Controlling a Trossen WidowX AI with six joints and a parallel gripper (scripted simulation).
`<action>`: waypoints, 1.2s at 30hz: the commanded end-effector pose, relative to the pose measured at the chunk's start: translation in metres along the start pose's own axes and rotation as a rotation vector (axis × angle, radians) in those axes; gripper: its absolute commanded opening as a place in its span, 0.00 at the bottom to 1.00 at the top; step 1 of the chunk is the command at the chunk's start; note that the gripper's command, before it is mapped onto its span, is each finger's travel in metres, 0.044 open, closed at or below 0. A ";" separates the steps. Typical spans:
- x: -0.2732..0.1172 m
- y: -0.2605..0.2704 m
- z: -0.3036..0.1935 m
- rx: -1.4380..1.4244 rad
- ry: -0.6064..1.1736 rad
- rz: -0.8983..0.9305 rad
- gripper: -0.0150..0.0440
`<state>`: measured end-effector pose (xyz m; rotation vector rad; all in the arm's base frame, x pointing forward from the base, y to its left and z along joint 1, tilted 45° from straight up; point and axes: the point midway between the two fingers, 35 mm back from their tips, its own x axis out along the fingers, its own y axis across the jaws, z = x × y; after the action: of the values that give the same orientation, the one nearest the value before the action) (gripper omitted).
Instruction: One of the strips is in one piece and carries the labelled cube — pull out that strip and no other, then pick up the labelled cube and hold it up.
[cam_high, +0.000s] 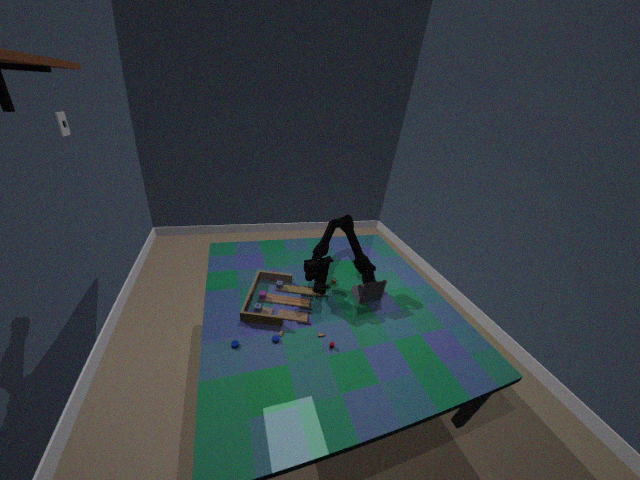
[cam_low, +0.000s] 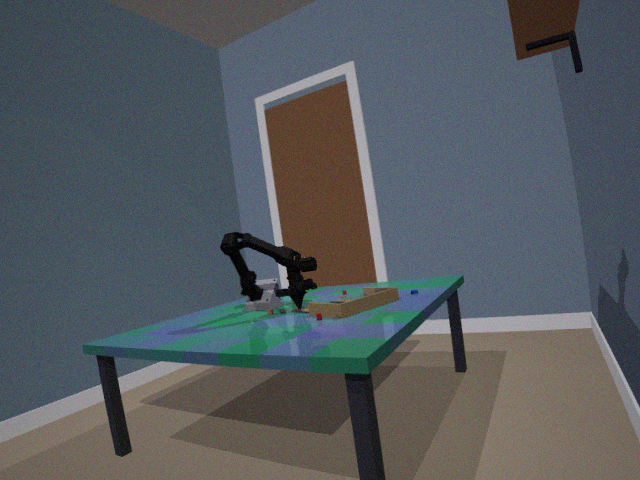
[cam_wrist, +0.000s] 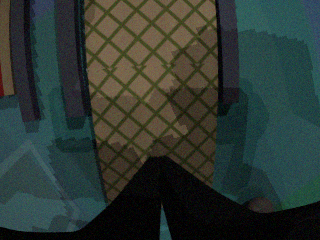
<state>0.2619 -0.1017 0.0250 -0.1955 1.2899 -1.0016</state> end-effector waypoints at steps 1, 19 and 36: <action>0.004 -0.001 -0.014 -0.009 0.024 -0.004 0.25; 0.004 -0.002 -0.041 -0.010 0.025 -0.004 0.25; 0.003 -0.003 -0.065 -0.011 0.026 -0.004 0.25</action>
<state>0.2173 -0.0808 0.0091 -0.1955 1.2896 -0.9996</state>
